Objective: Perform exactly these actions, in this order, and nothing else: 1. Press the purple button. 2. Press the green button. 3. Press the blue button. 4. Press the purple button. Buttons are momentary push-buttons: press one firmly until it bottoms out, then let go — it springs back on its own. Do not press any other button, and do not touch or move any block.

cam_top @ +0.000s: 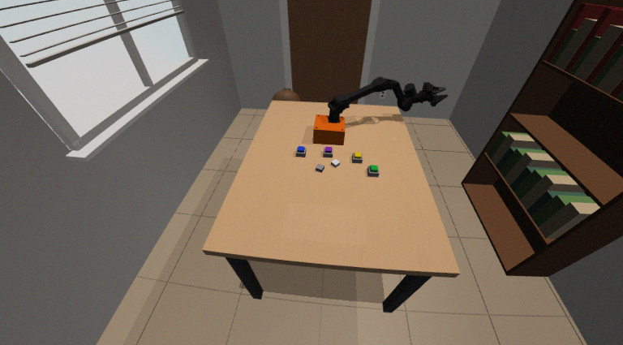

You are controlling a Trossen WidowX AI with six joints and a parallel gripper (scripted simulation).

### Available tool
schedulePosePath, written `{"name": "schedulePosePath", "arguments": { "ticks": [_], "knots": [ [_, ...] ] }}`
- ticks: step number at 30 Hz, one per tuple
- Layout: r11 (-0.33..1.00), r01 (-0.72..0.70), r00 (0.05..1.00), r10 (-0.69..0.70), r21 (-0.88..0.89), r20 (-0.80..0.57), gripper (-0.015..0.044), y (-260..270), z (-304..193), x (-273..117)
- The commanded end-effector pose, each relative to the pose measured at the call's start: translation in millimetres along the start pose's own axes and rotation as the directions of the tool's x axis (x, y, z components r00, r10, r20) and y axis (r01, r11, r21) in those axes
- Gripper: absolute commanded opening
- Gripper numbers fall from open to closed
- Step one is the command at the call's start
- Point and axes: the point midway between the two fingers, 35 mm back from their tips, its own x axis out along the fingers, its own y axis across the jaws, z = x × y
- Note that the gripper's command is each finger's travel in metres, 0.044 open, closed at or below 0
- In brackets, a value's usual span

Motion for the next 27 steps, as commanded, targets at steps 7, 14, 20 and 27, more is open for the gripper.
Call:
{"name": "schedulePosePath", "arguments": {
  "ticks": [7, 14, 20, 27],
  "knots": [
    [0.994, -0.063, 0.993, 0.052, -0.094, -0.110, 0.0400, -31, -70, 59],
    [0.975, -0.156, 0.952, 0.107, -0.157, -0.285, 0.0400, -84, -167, 104],
    [0.959, -0.237, 0.875, 0.140, -0.158, -0.464, 0.0400, -145, -255, 117],
    [0.949, -0.299, 0.725, 0.161, -0.096, -0.670, 0.0400, -225, -349, 96]
  ]
}}
